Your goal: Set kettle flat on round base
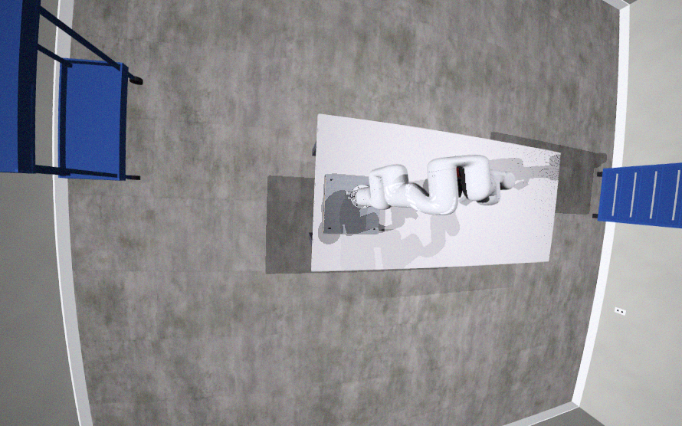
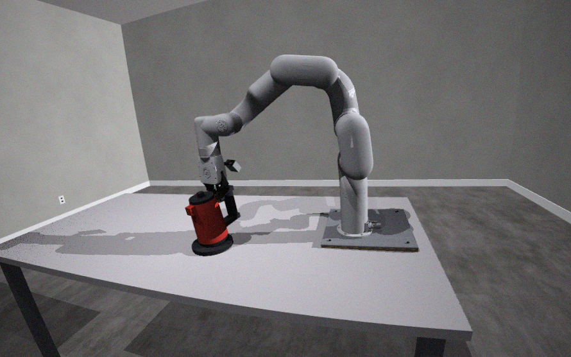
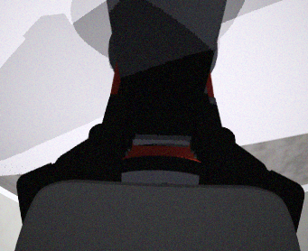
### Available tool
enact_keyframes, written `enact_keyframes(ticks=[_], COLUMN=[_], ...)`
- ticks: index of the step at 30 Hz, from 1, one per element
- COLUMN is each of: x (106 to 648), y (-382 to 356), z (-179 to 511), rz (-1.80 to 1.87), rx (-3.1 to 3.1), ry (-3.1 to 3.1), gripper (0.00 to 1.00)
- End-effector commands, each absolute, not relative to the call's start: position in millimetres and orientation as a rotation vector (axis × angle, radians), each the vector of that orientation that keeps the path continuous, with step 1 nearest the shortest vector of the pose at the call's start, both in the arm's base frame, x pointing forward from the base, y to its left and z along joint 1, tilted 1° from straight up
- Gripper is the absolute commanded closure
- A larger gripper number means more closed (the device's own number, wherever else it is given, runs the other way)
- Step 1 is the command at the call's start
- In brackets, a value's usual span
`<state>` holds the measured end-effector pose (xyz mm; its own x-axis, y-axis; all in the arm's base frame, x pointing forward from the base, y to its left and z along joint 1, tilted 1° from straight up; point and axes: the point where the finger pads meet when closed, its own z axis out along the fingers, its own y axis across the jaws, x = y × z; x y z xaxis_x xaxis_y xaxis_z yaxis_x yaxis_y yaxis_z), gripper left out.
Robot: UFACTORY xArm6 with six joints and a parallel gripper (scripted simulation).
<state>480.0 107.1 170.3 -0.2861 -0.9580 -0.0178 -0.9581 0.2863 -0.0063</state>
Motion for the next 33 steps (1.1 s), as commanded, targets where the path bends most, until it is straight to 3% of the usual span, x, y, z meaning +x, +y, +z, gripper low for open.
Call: enact_keyframes(ticks=[1,22,23,33], x=[481.2,481.2,481.2,481.2], y=[107.3,107.3,107.3,107.3], z=[172.3,172.6,172.6,172.6], rz=[0.005,0.005,0.005,0.005], rx=[-1.863,-1.863,-1.863,-1.863], ry=[2.501,2.501,2.501,2.501], gripper=[1.0,1.0,0.19,0.19])
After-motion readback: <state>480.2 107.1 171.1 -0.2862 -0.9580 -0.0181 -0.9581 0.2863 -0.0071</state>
